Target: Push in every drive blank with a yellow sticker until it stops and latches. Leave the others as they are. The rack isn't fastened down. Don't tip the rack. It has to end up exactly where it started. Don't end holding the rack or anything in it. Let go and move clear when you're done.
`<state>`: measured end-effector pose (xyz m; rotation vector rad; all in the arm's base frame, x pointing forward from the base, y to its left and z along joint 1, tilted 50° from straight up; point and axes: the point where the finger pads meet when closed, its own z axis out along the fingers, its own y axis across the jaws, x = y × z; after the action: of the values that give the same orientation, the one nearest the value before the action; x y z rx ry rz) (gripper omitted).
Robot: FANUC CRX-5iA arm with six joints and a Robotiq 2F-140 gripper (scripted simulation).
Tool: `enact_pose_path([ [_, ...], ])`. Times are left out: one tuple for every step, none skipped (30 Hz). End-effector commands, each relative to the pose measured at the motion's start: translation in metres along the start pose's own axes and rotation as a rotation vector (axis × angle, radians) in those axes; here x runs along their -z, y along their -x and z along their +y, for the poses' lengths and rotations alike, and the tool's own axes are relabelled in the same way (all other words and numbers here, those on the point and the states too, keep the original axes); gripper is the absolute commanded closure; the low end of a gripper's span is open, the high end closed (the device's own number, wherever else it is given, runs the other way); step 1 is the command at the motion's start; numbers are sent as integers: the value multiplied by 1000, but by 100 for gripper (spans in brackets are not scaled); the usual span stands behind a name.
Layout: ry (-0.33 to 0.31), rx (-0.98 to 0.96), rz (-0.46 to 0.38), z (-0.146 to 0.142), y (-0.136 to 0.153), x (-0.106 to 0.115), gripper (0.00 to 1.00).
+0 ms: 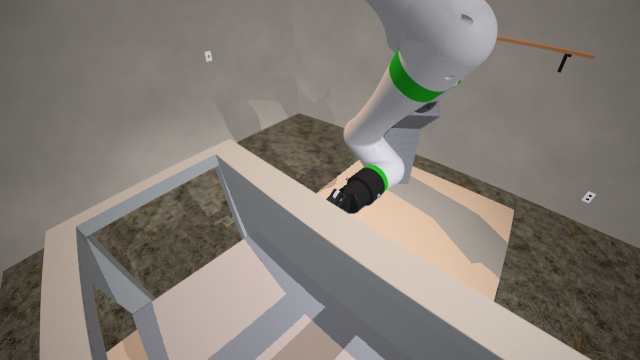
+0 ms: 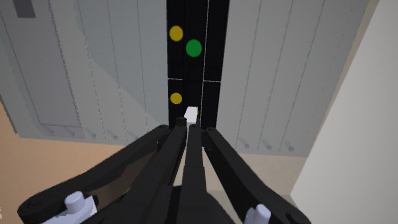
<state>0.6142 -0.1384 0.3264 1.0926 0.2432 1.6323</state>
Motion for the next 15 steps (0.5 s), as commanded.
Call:
enact_pose_path([
  [0, 0, 0, 0, 0, 0, 100],
  [0, 0, 0, 0, 0, 0, 100],
  [0, 0, 0, 0, 0, 0, 100],
  [0, 0, 0, 0, 0, -1, 100],
  [0, 0, 0, 0, 0, -1, 100],
  [0, 0, 0, 0, 0, -2, 100],
  [0, 0, 0, 0, 0, -2, 100],
  [0, 0, 0, 0, 0, -3, 100],
  [0, 0, 0, 0, 0, -3, 100],
  [0, 0, 0, 0, 0, -3, 100],
  [0, 0, 0, 0, 0, -3, 100],
  [0, 0, 0, 0, 0, -3, 100],
  [0, 0, 0, 0, 0, -3, 100],
  [0, 0, 0, 0, 0, -3, 100],
  [0, 0, 0, 0, 0, -3, 100],
])
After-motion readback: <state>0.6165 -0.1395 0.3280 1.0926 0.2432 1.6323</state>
